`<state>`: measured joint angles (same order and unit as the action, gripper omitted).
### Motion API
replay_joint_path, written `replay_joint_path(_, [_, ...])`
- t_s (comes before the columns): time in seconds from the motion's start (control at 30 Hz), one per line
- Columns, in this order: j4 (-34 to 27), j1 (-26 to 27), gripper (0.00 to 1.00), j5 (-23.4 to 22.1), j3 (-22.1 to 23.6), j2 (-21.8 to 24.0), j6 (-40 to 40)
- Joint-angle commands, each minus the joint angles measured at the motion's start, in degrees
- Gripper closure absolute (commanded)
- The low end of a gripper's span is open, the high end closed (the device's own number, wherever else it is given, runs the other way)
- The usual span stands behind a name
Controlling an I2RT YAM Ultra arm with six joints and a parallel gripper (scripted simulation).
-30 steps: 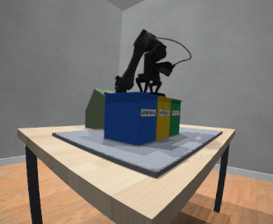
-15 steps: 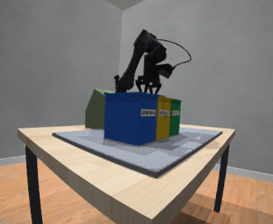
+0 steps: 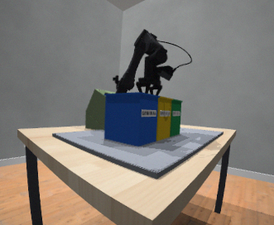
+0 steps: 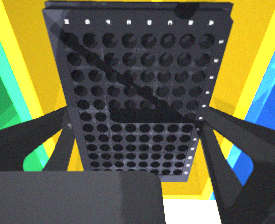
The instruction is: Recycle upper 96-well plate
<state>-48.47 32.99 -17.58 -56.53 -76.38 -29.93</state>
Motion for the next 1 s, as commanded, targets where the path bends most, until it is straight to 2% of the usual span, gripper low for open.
replay_joint_path(0.0, [1.3,0.1,1.00,0.2,0.9,-0.7,0.7])
replay_joint_path(0.13, [2.0,-0.6,1.00,0.2,1.4,0.1,0.9])
replay_joint_path(0.2, [2.4,-0.3,1.00,0.3,0.3,-0.6,1.0])
replay_joint_path(0.3, [2.8,-0.7,1.00,0.4,1.7,-1.2,1.1])
replay_joint_path(0.57, [3.8,-0.3,1.00,0.4,1.3,-1.5,1.3])
replay_joint_path(0.97, [3.1,-0.4,1.00,0.3,1.1,-0.6,0.9])
